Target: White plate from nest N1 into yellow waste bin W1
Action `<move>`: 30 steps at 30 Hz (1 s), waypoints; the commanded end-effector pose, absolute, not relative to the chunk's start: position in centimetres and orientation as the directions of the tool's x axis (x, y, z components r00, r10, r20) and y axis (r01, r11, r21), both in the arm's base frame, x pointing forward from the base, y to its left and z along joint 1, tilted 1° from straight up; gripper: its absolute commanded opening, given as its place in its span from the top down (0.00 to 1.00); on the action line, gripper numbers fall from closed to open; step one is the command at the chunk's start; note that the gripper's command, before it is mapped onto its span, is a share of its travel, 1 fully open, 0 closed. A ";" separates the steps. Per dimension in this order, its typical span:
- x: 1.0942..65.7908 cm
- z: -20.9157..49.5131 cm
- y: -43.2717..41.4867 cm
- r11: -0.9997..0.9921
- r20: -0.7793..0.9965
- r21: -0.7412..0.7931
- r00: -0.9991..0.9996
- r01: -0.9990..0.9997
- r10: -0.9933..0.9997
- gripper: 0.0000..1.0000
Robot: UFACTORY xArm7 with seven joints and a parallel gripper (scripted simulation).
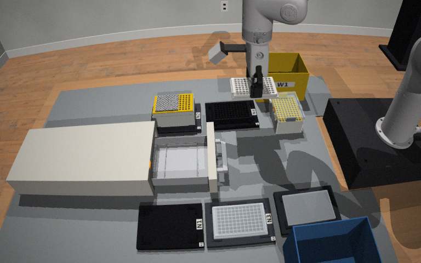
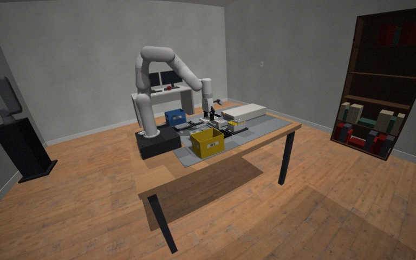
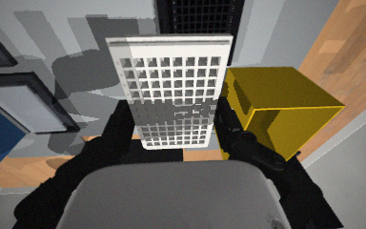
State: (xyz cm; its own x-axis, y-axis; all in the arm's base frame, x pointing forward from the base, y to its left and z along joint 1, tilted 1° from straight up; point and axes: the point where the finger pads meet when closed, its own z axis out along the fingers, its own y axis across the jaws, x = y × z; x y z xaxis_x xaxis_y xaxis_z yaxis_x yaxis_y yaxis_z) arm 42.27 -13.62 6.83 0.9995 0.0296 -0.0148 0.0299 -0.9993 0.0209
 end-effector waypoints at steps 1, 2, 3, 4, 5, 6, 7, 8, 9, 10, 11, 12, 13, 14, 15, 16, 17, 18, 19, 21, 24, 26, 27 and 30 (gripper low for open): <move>41.8 7.0 -14.6 -0.999 -0.010 0.022 1.000 0.029 0.029 1.00; 41.6 7.0 -14.9 -0.999 -0.010 0.022 1.000 0.029 0.029 1.00; 41.5 7.0 -15.1 -0.999 -0.010 0.022 1.000 0.029 0.029 1.00; 41.4 7.0 -15.3 -0.999 -0.010 0.022 1.000 0.029 0.029 1.00; 41.2 7.0 -15.5 -0.999 -0.010 0.022 1.000 0.029 0.029 1.00; 41.1 7.1 -15.8 -0.999 -0.010 0.022 1.000 0.029 0.029 1.00; 40.9 7.1 -16.0 -0.999 -0.010 0.022 1.000 0.029 0.029 1.00; 40.8 7.1 -16.2 -0.999 -0.010 0.022 1.000 0.029 0.029 1.00; 40.6 7.1 -16.4 -0.999 -0.010 0.022 1.000 0.029 0.029 1.00; 40.6 7.1 -16.4 -0.999 -0.010 0.022 1.000 0.029 0.029 1.00; 40.6 7.1 -16.4 -0.999 -0.010 0.022 1.000 0.029 0.029 1.00; 40.5 7.1 -16.7 -0.999 -0.010 0.022 1.000 0.029 0.029 1.00; 40.3 7.1 -16.9 -0.999 -0.010 0.022 1.000 0.029 0.029 1.00; 40.2 7.1 -17.1 -0.999 -0.010 0.022 1.000 0.029 0.029 1.00; 40.0 7.1 -17.3 -0.999 -0.010 0.022 1.000 0.029 0.029 1.00; 39.9 7.1 -17.6 -0.999 -0.010 0.022 1.000 0.029 0.029 1.00; 39.7 7.1 -17.8 -0.999 -0.010 0.022 1.000 0.029 0.029 1.00; 39.6 7.1 -18.0 -0.999 -0.011 0.022 1.000 0.029 0.029 1.00; 39.5 7.1 -18.2 -0.999 -0.011 0.022 1.000 0.029 0.029 1.00; 39.2 7.1 -18.7 -0.999 -0.011 0.022 1.000 0.029 0.029 1.00; 38.7 7.2 -19.3 -0.999 -0.011 0.023 1.000 0.029 0.029 1.00; 38.4 7.2 -19.8 -0.999 -0.011 0.023 1.000 0.029 0.029 1.00; 38.4 7.2 -19.8 -0.999 -0.011 0.023 1.000 0.029 0.029 1.00; 38.1 7.2 -20.2 -0.999 -0.011 0.023 1.000 0.029 0.029 1.00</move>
